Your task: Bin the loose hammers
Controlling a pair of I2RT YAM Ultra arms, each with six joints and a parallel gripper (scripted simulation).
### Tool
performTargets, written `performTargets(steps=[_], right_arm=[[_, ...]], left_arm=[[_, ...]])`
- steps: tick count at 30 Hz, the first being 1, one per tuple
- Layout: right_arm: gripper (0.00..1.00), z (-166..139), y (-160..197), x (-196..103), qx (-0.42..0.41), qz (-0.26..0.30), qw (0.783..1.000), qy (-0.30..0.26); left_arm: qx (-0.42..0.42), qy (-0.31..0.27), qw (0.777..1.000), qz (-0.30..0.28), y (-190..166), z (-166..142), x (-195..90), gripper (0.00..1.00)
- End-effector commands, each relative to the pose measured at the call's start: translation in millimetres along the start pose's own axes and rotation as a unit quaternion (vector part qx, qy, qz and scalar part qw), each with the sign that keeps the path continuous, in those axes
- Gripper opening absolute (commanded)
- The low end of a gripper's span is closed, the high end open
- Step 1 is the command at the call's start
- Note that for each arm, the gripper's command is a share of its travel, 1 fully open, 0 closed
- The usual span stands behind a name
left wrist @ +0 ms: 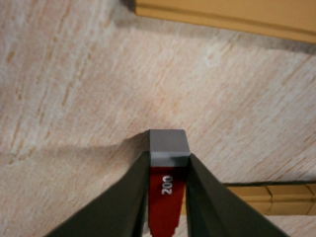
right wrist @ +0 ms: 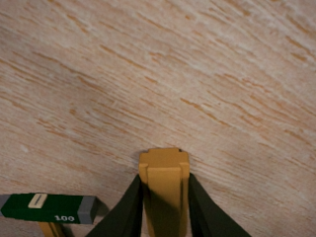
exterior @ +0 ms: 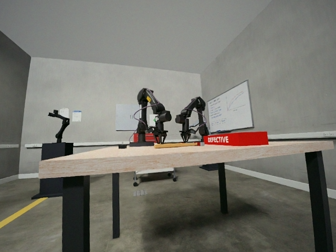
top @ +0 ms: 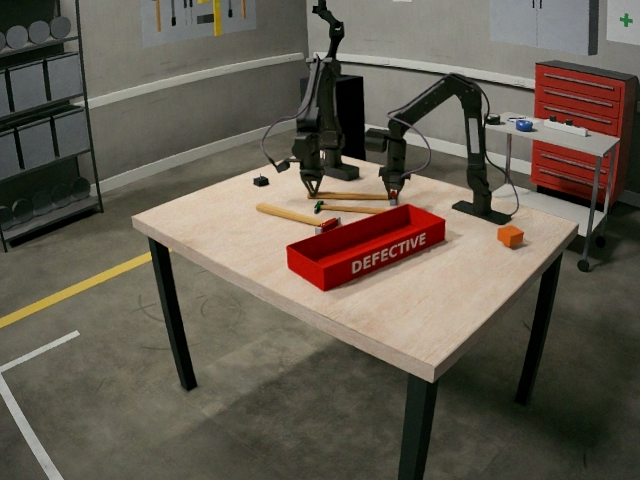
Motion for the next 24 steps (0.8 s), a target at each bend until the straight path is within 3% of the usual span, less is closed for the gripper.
performTargets(steps=[1,8,9,10,12,13,14,24], right_arm=[[0.23,-0.4,-3.8,-2.0,0.000,-0.002,1.000,-0.011],[0.23,0.3,-3.3,-2.0,0.002,-0.001,1.000,-0.011],[0.23,2.1,0.3,-2.3,0.000,0.002,1.000,-0.012],[0.23,2.1,0.3,-2.3,0.000,0.002,1.000,-0.012],[0.23,2.1,0.3,-2.3,0.000,0.002,1.000,-0.012],[0.23,2.1,0.3,-2.3,0.000,0.002,1.000,-0.012],[0.23,2.1,0.3,-2.3,0.000,0.002,1.000,-0.012],[0.23,2.1,0.3,-2.3,0.000,0.002,1.000,-0.012]], left_arm=[[0.003,-0.004,1.000,0.014,10.1,0.9,-2.4,0.13],[0.000,0.001,1.000,-0.003,-0.9,-0.3,-1.7,0.13],[0.000,0.001,1.000,-0.003,-0.9,-0.3,-1.7,0.25],[0.000,0.001,1.000,-0.003,-0.9,-0.3,-1.7,0.30],[0.000,0.001,1.000,-0.003,-0.9,-0.3,-1.7,0.30],[0.000,0.000,1.000,-0.007,-0.1,0.4,-4.2,0.41],[0.000,-0.001,1.000,-0.007,2.5,0.2,-4.5,0.42],[0.001,0.006,1.000,-0.029,0.6,-2.5,-31.7,0.42]])
Point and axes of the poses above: on each arm, the point where the finger pads meet when closed, its own x axis out along the fingers, its own y axis across the jaws, z = x × y, the point moved 5 cm from there along -x, back along the fingers, and after that the axes turned 6 degrees about -x, right-handed, at the moved point
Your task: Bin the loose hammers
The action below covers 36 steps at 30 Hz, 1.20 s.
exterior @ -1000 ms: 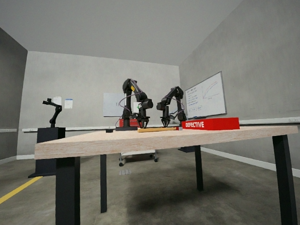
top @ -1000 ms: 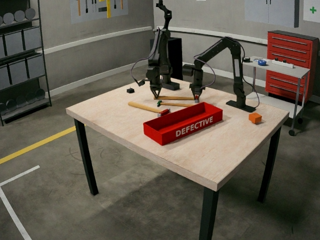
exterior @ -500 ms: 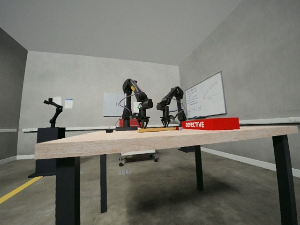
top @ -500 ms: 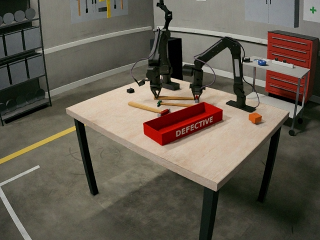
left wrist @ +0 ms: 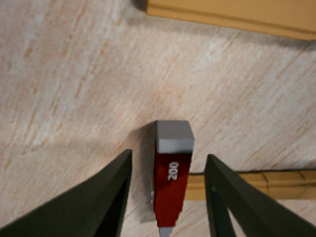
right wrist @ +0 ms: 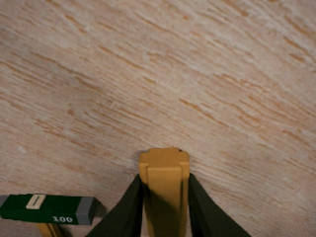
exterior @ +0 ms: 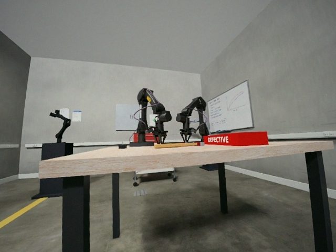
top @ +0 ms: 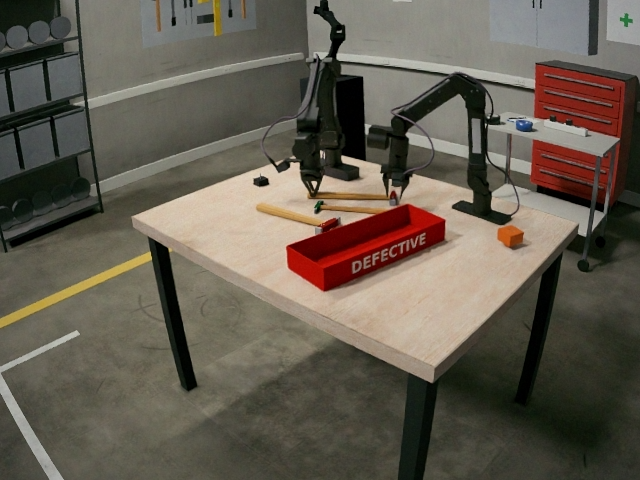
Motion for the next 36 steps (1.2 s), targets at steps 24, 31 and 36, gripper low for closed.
performTargets(steps=[24,31,36], right_arm=[[0.23,2.2,1.0,-2.6,0.001,0.004,1.000,-0.010],[0.23,2.2,1.0,-2.6,0.001,0.004,1.000,-0.010],[0.23,2.2,1.0,-2.6,0.001,0.004,1.000,-0.010]], left_arm=[[0.019,-0.006,1.000,-0.002,-11.5,-1.5,-51.7,1.00],[0.182,-0.013,0.982,-0.055,-9.0,-9.4,-46.6,1.00],[0.284,-0.024,0.955,-0.082,-4.8,-14.7,-42.6,1.00]])
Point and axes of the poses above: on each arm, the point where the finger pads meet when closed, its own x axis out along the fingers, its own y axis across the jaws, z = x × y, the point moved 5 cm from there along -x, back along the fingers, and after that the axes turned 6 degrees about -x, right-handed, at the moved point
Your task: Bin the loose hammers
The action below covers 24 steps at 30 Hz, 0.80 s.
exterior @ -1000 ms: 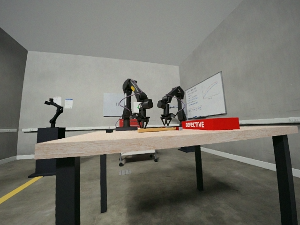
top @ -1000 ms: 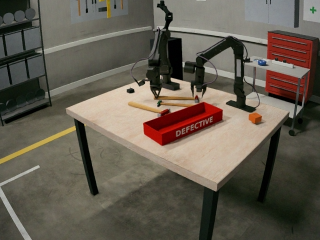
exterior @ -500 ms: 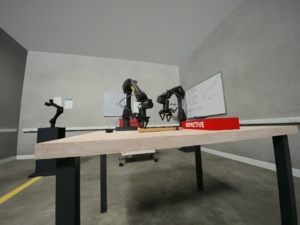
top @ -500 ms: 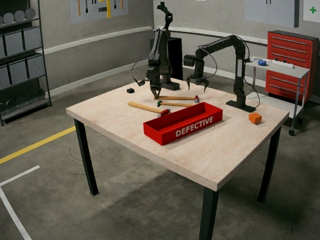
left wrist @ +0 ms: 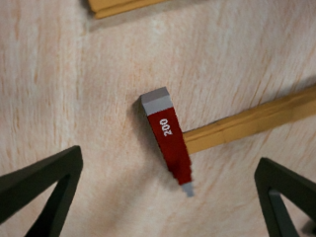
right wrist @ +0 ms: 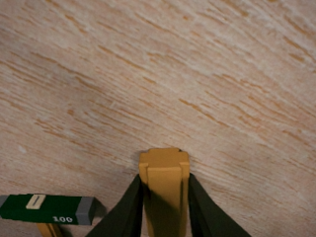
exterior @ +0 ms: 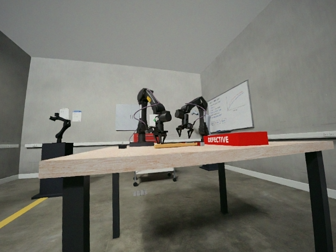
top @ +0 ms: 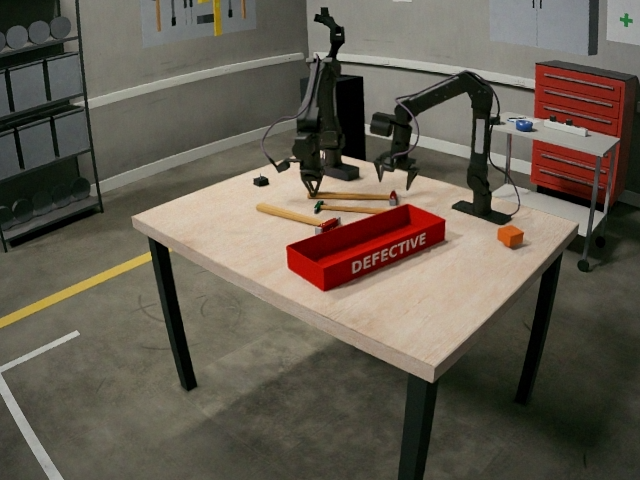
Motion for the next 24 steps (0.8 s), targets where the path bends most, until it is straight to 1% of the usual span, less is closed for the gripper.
performTargets(steps=[1,3,4,6,12,18,20,21,24], right_arm=[[0.23,2.2,1.0,-2.6,0.001,0.004,1.000,-0.010],[0.23,2.2,1.0,-2.6,0.001,0.004,1.000,-0.010],[0.23,2.2,1.0,-2.6,0.001,0.004,1.000,-0.010],[0.23,2.2,1.0,-2.6,0.001,0.004,1.000,-0.010],[0.23,2.2,1.0,-2.6,0.001,0.004,1.000,-0.010],[0.23,2.2,1.0,-2.6,0.001,0.004,1.000,-0.010],[0.23,2.2,1.0,-2.6,0.001,0.004,1.000,-0.010],[0.23,2.2,1.0,-2.6,0.001,0.004,1.000,-0.010],[0.23,2.2,1.0,-2.6,0.001,0.004,1.000,-0.010]], left_arm=[[0.112,-0.018,0.992,-0.059,-5.7,-1.8,-7.8,1.00],[0.112,-0.018,0.992,-0.059,-5.7,-1.8,-7.8,1.00],[0.129,-0.022,0.989,-0.065,-6.1,-1.1,-7.3,1.00],[0.188,-0.031,0.979,-0.077,-4.7,-6.4,-5.5,1.00],[0.306,-0.056,0.945,-0.102,-0.3,-15.2,-1.3,1.00],[0.416,-0.083,0.897,-0.124,3.8,-23.6,2.4,1.00],[0.416,-0.083,0.897,-0.124,3.8,-23.6,2.4,1.00],[0.432,-0.087,0.889,-0.128,3.5,-23.6,2.7,1.00],[0.499,-0.110,0.848,-0.138,7.0,-30.0,5.1,1.00]])
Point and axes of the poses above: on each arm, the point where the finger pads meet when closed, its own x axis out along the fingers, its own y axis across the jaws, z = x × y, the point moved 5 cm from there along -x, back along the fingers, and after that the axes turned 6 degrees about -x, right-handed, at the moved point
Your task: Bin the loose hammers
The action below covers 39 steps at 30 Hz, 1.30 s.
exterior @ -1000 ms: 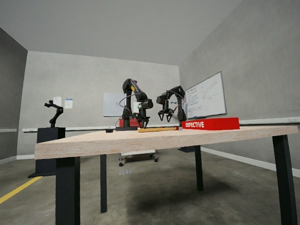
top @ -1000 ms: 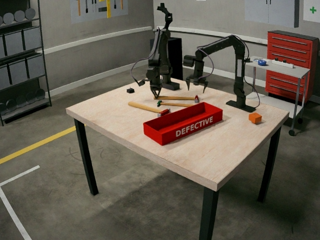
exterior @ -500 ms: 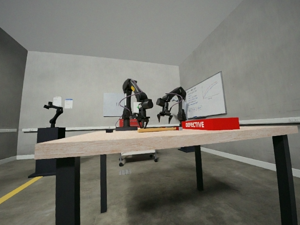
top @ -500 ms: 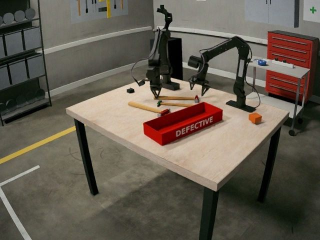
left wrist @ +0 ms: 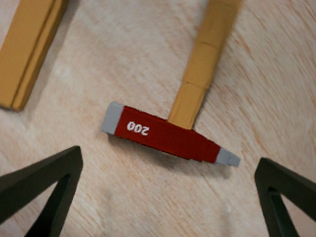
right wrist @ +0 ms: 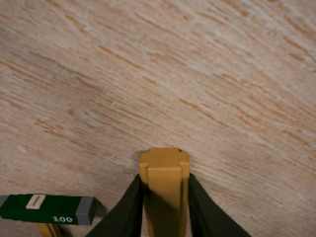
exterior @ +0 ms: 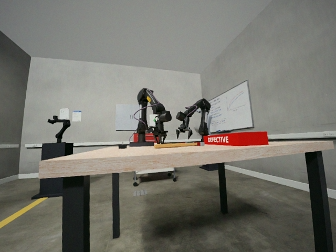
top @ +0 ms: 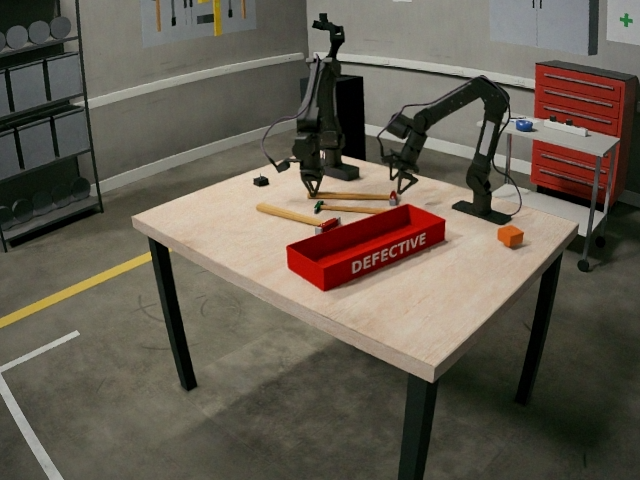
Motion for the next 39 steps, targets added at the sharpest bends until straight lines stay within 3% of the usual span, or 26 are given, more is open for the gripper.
performTargets(steps=[1,8,26,28,30,31,39], right_arm=[[0.23,2.2,1.0,-2.6,0.001,0.004,1.000,-0.010],[0.23,2.2,1.0,-2.6,0.001,0.004,1.000,-0.010],[0.23,2.2,1.0,-2.6,0.001,0.004,1.000,-0.010],[0.42,2.2,1.0,-2.6,0.001,0.004,1.000,-0.010],[0.42,2.2,1.0,-2.6,0.001,0.004,1.000,-0.010],[0.54,1.5,-2.4,-3.3,0.001,0.005,1.000,-0.010],[0.55,8.1,-0.1,-22.7,0.003,0.029,0.999,-0.021]], left_arm=[[0.110,-0.047,0.992,-0.037,-7.3,0.4,-5.4,1.00],[0.184,-0.059,0.980,-0.044,-6.5,-14.2,-2.8,1.00],[0.174,-0.050,0.983,-0.040,-4.8,-15.1,-2.1,1.00],[0.174,-0.050,0.983,-0.040,-4.8,-15.1,-2.1,1.00],[0.174,-0.050,0.983,-0.040,-4.8,-15.1,-2.1,1.00],[0.174,-0.050,0.983,-0.040,-4.8,-15.1,-2.1,1.00],[0.174,-0.050,0.983,-0.040,-4.8,-15.1,-2.1,1.00]])
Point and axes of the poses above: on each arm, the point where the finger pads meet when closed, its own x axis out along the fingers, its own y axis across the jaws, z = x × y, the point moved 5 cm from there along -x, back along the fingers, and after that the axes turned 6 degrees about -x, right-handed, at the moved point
